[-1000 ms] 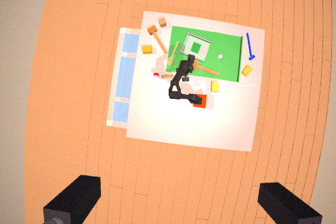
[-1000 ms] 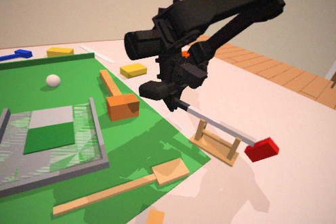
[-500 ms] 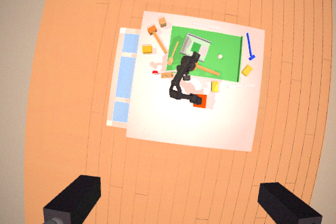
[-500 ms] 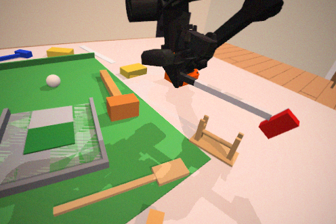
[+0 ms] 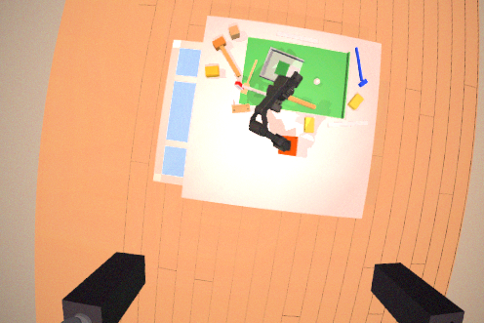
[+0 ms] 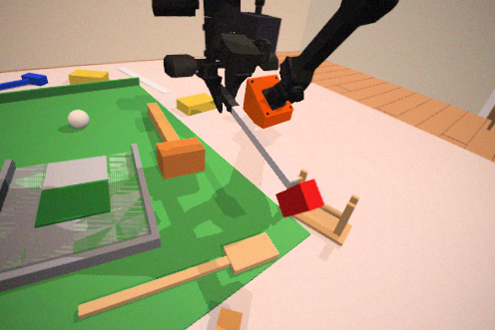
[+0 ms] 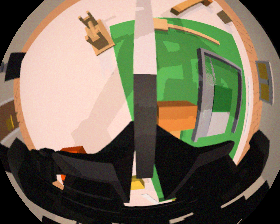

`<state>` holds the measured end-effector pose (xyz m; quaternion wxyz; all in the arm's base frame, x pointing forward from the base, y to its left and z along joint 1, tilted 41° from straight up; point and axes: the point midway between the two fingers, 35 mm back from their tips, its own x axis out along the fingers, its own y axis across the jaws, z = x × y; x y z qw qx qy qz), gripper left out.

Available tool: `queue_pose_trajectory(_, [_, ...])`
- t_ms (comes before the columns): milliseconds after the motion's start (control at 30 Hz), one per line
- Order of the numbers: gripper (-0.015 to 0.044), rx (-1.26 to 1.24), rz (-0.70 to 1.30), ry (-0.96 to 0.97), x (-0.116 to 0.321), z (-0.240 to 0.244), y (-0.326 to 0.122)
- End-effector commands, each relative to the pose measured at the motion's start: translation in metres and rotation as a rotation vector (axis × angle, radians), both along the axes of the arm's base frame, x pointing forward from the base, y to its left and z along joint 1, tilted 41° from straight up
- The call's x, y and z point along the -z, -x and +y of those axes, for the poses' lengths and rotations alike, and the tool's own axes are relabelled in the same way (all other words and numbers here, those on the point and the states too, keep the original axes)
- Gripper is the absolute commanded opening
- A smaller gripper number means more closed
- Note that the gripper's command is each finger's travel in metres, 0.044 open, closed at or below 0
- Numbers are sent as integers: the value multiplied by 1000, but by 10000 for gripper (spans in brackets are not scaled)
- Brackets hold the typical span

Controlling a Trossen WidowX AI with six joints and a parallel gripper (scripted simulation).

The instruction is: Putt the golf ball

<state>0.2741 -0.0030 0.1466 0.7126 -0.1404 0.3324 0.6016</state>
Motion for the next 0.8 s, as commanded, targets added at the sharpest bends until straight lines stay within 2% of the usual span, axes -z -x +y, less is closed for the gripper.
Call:
queue_pose_trajectory(0, [0, 118, 112, 19, 15, -26, -7])
queue_pose_trajectory(767, [0, 773, 768, 84, 117, -169, 17])
